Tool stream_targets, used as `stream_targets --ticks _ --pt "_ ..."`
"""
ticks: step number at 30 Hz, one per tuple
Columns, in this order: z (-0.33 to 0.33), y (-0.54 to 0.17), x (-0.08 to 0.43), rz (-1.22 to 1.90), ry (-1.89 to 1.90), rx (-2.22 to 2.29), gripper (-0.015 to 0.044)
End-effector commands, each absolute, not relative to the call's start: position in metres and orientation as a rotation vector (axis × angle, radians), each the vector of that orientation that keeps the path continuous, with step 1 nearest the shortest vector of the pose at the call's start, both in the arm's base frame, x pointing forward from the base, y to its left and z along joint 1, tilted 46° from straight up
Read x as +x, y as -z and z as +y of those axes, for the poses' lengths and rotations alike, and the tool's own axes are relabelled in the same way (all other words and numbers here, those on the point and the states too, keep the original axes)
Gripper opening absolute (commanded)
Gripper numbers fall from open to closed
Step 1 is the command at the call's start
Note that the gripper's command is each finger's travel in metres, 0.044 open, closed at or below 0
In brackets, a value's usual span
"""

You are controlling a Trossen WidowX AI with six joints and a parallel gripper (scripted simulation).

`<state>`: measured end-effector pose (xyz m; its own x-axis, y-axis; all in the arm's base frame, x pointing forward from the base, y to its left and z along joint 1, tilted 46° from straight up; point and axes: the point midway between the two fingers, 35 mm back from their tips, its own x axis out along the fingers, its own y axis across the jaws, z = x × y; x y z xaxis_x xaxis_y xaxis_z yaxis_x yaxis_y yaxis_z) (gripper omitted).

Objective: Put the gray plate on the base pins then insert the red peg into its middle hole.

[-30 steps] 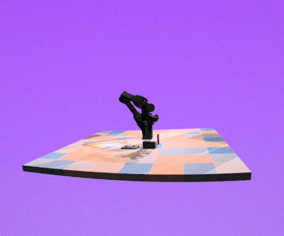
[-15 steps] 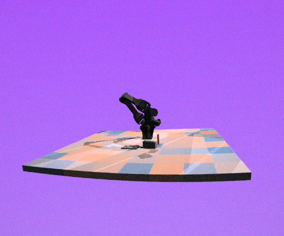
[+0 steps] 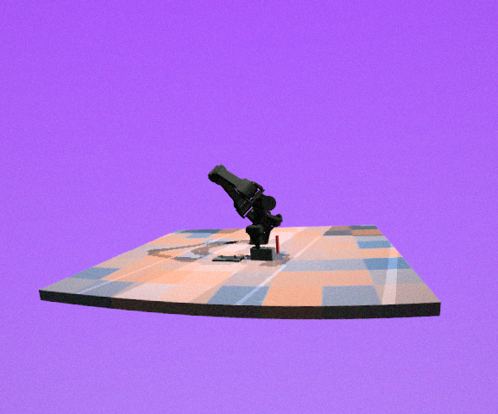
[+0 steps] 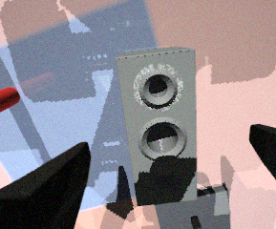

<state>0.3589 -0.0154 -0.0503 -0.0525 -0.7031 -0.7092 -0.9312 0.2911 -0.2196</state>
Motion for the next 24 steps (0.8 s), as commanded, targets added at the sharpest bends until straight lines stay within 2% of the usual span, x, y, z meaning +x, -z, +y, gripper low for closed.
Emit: stream_targets --ticks 1,24 --pt "-0.021 0.057 0.356 1.823 -0.394 -1.48 0.044" --pt "-0.048 0.083 0.353 1.825 -0.392 -1.482 0.044"
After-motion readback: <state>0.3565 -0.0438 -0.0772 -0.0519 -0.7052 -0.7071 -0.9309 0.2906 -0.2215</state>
